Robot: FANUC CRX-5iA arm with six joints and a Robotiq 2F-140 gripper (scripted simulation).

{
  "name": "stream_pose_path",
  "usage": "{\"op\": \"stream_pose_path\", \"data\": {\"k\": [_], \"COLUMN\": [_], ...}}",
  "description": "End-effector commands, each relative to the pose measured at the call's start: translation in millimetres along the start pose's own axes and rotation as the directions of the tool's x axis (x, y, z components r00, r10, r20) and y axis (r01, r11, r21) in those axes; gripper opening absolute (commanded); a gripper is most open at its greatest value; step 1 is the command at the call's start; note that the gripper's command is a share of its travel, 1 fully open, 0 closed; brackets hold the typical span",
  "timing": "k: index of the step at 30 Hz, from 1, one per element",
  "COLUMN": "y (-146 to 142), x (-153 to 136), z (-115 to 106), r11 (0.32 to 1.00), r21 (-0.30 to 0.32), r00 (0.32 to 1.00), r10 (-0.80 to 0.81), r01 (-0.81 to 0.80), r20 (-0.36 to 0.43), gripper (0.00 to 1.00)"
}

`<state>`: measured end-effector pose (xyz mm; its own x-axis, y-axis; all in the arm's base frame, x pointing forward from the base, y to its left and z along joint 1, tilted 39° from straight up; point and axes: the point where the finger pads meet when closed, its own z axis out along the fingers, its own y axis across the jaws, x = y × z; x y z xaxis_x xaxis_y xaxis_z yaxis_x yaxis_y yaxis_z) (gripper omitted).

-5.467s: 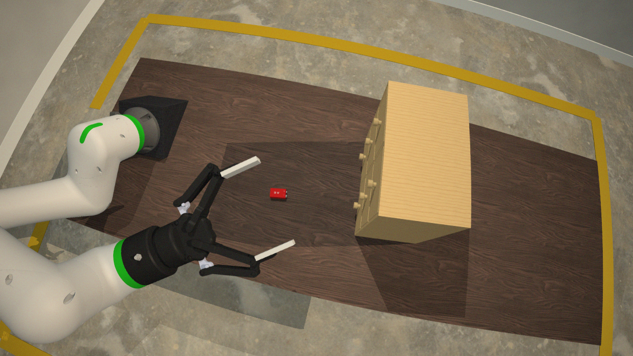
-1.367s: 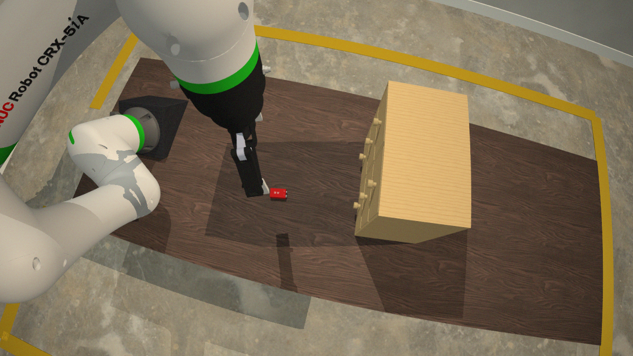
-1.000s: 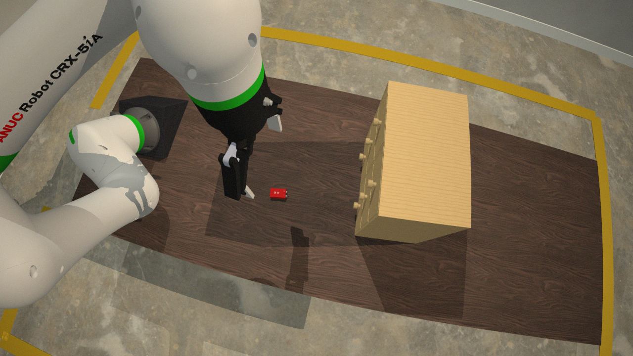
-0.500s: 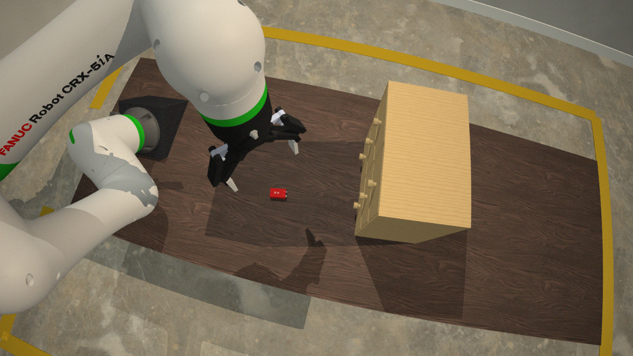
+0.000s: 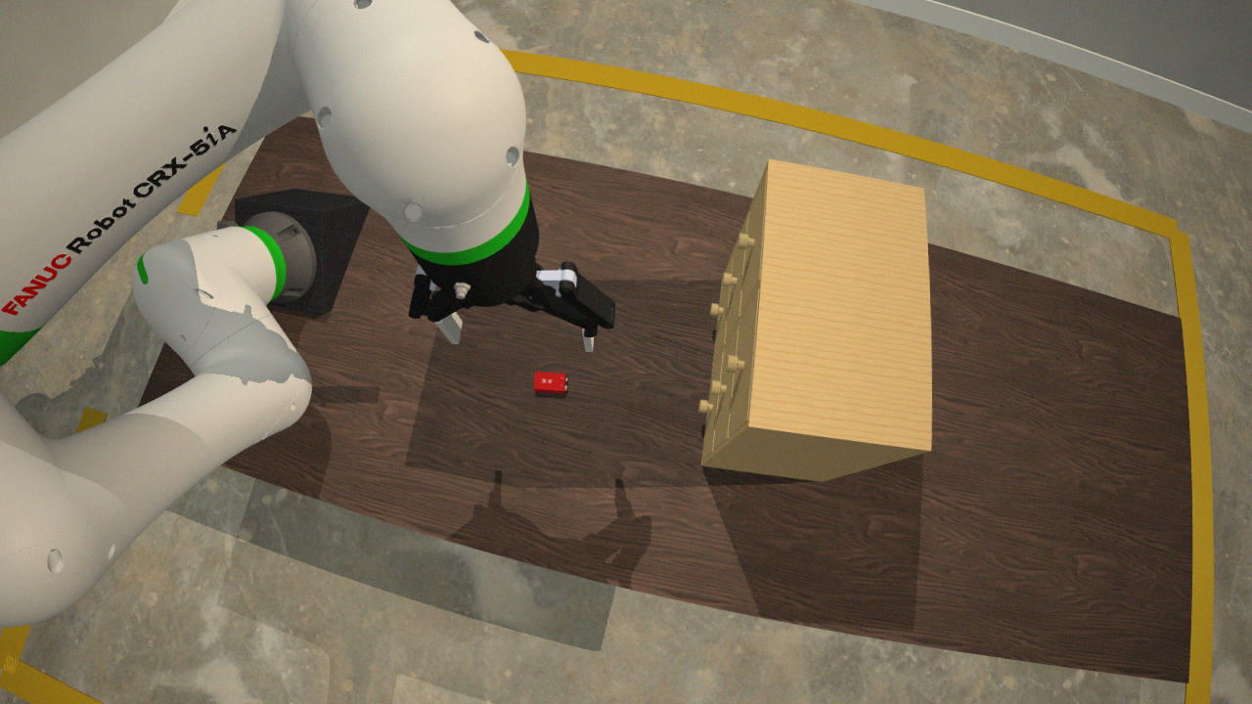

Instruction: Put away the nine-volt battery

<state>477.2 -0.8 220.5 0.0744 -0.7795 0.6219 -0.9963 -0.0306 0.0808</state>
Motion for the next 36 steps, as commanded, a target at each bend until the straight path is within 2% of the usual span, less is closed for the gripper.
{"op": "stream_pose_path", "data": {"k": [1,2,3,7,11,14,16,17,19,20,21,23,24,25,26,27,28,30,31,32,33,34,36], "y": [0.4,0.4,0.4,0.5,0.0,-2.9,-6.5,-6.5,-6.5,-8.8,-11.5,-11.5,-14.5,-14.5,-18.0,-18.0,-22.2,-22.2,-27.2,-27.2,-33.2,-33.2,-33.2], "x": [0.0,0.0,0.0,0.0,-2.6,-18.8,-41.1,-41.1,-41.1,-56.1,-73.5,-73.5,-93.0,-93.0,-114.3,-114.3,-136.6,-136.6,-159.3,-159.3,-181.3,-181.3,-181.3], "z": [2.9,2.9,3.1,3.4,4.9,13.5,23.5,23.5,23.5,29.2,34.8,34.8,39.8,39.8,43.6,43.6,45.7,45.7,45.8,45.8,43.6,43.6,43.6], "r11": [0.972,0.972,0.934,0.864,0.762,0.670,0.603,0.567,0.567,0.462,0.437,0.370,0.351,0.315,0.316,0.285,0.313,0.278,0.333,0.333,0.377,0.388,0.388], "r21": [0.000,0.000,0.000,-0.001,-0.003,-0.017,-0.040,-0.043,-0.043,-0.077,-0.109,-0.132,-0.179,-0.199,-0.254,-0.280,-0.332,-0.401,-0.430,-0.452,-0.471,-0.492,-0.492], "r00": [0.972,0.972,0.934,0.864,0.762,0.670,0.603,0.567,0.567,0.460,0.433,0.364,0.340,0.302,0.291,0.255,0.263,0.204,0.232,0.220,0.233,0.224,0.224], "r10": [0.233,0.233,0.358,0.504,0.648,0.743,0.798,0.823,0.823,0.887,0.899,0.929,0.936,0.949,0.948,0.957,0.947,0.955,0.935,0.933,0.913,0.906,0.906], "r01": [-0.233,-0.233,-0.358,-0.504,-0.648,-0.743,-0.797,-0.822,-0.822,-0.884,-0.893,-0.920,-0.919,-0.928,-0.914,-0.917,-0.890,-0.873,-0.839,-0.828,-0.798,-0.780,-0.780], "r20": [0.000,0.000,0.000,0.001,0.002,0.010,0.023,0.024,0.024,0.039,0.057,0.063,0.090,0.095,0.132,0.140,0.187,0.216,0.270,0.284,0.336,0.359,0.359], "gripper": [1.00,1.00,1.00,1.00,1.00,1.00,1.00,1.00,1.00,1.00,1.00,1.00,1.00,1.00,1.00,1.00,1.00,1.00,1.00,1.00,1.00,1.00,1.00]}}
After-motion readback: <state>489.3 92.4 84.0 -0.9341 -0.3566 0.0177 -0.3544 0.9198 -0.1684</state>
